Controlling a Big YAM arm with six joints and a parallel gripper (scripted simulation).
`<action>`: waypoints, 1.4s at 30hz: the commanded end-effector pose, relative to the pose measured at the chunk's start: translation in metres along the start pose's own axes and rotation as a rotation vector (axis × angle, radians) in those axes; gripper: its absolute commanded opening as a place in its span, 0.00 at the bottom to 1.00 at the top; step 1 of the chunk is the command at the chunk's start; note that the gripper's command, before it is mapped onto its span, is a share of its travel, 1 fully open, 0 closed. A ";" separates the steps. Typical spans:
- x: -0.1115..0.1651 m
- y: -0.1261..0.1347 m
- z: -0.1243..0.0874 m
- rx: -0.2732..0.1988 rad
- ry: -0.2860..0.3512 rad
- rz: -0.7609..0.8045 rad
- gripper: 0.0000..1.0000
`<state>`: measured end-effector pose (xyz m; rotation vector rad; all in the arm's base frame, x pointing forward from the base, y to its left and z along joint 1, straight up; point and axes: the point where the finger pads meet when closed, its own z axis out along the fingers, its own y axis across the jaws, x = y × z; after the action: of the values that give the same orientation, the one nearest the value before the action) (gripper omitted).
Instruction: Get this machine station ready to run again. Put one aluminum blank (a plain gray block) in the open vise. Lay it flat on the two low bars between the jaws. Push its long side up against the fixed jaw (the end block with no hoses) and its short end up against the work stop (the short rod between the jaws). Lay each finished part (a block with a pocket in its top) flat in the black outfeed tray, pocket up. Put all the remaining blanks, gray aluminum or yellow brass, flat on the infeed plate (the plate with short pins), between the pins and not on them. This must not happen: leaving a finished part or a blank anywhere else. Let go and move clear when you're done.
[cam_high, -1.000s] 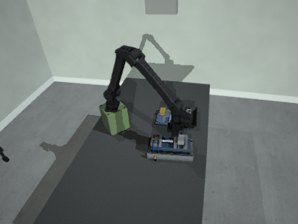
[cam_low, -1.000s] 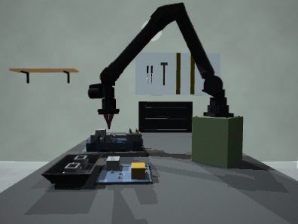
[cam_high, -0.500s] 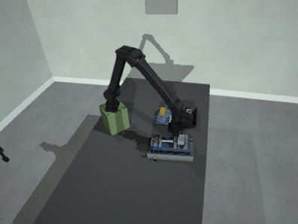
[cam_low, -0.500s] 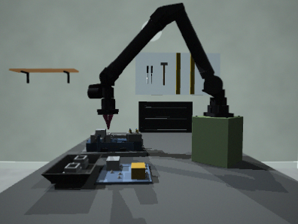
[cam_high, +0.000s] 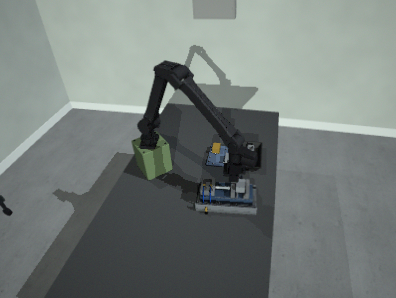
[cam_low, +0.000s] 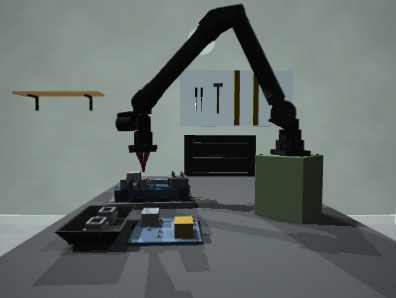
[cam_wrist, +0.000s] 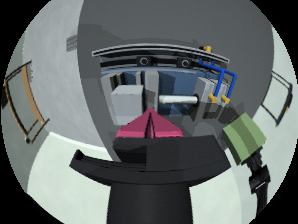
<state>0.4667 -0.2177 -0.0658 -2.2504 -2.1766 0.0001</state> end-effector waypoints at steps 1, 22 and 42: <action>-0.002 0.014 -0.008 -0.022 -0.014 0.003 0.00; -0.002 0.013 -0.008 -0.024 -0.014 0.004 0.00; 0.000 0.007 -0.008 -0.022 -0.014 0.004 0.00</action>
<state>0.4656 -0.2171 -0.0665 -2.2486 -2.1749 0.0016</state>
